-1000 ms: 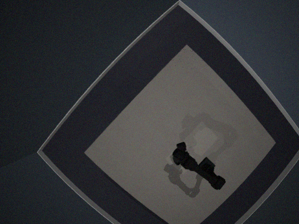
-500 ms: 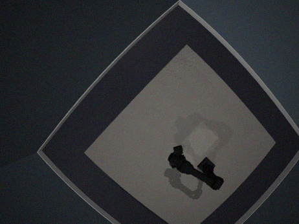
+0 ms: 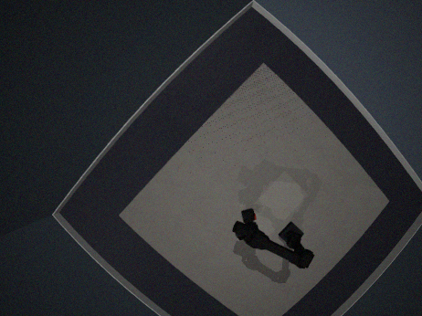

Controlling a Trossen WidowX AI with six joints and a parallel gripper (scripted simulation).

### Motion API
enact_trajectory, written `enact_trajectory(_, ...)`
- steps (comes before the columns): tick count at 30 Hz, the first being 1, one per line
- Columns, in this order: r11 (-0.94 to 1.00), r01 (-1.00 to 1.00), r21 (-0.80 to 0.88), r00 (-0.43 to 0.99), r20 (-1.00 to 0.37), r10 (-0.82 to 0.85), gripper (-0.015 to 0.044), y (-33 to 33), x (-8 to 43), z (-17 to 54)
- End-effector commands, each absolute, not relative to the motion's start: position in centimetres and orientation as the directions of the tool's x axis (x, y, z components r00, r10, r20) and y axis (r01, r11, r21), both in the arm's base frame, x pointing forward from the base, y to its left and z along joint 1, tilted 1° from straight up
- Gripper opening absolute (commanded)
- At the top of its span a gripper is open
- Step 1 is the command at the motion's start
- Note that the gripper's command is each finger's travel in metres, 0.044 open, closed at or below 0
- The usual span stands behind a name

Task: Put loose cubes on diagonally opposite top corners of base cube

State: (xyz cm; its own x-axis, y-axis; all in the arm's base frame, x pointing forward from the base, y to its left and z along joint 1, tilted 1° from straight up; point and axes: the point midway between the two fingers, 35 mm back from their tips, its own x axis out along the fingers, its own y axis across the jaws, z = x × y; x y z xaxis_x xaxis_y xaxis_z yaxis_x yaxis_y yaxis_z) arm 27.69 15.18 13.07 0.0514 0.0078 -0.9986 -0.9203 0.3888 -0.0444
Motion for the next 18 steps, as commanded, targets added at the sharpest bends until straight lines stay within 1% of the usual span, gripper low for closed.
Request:
enact_trajectory(1, 0.396, -0.918, -0.035, 0.043, -0.999, 0.009, 0.0105, 15.3, 27.6, 12.1)
enact_trajectory(8, 0.400, -0.916, -0.034, 0.042, -0.999, 0.012, 0.0105, 15.2, 27.6, 10.1)
enact_trajectory(18, 0.400, -0.916, -0.034, 0.042, -0.999, 0.012, 0.0105, 15.2, 27.6, 10.1)
